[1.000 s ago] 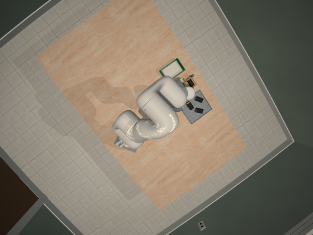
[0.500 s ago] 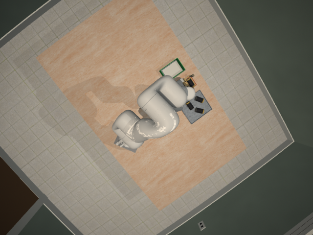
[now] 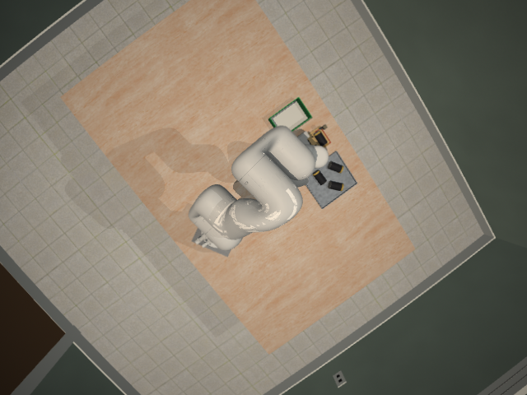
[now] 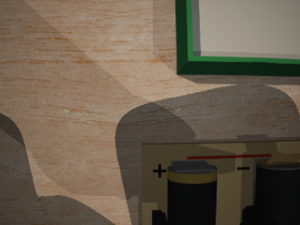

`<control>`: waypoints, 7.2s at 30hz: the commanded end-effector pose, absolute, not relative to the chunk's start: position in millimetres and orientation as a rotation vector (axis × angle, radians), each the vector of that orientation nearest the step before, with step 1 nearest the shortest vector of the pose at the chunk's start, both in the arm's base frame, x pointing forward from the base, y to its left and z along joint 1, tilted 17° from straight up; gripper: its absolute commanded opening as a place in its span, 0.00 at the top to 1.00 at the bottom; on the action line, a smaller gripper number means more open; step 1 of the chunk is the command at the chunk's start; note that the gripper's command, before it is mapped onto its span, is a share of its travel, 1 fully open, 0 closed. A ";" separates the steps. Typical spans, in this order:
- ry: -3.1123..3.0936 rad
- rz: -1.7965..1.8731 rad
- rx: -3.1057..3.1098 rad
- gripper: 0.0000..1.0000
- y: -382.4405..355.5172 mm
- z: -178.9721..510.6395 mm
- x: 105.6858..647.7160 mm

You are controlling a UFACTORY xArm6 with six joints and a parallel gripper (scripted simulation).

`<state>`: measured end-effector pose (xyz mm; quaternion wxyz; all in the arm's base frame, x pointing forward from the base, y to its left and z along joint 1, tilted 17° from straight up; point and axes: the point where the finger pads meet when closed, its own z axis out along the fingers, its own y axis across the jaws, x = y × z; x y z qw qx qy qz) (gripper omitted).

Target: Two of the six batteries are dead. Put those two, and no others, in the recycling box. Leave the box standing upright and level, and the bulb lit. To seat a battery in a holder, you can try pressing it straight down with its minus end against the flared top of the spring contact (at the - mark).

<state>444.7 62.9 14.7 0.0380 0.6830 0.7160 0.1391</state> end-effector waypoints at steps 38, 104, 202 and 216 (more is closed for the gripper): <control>2.196 0.430 2.094 0.72 69.2 -24.9 455.8; 2.196 0.430 2.094 0.72 52.2 85.1 427.5; 2.198 0.430 2.091 0.72 -163.9 -19.1 466.6; 2.198 0.430 2.091 0.72 -159.5 -47.7 474.0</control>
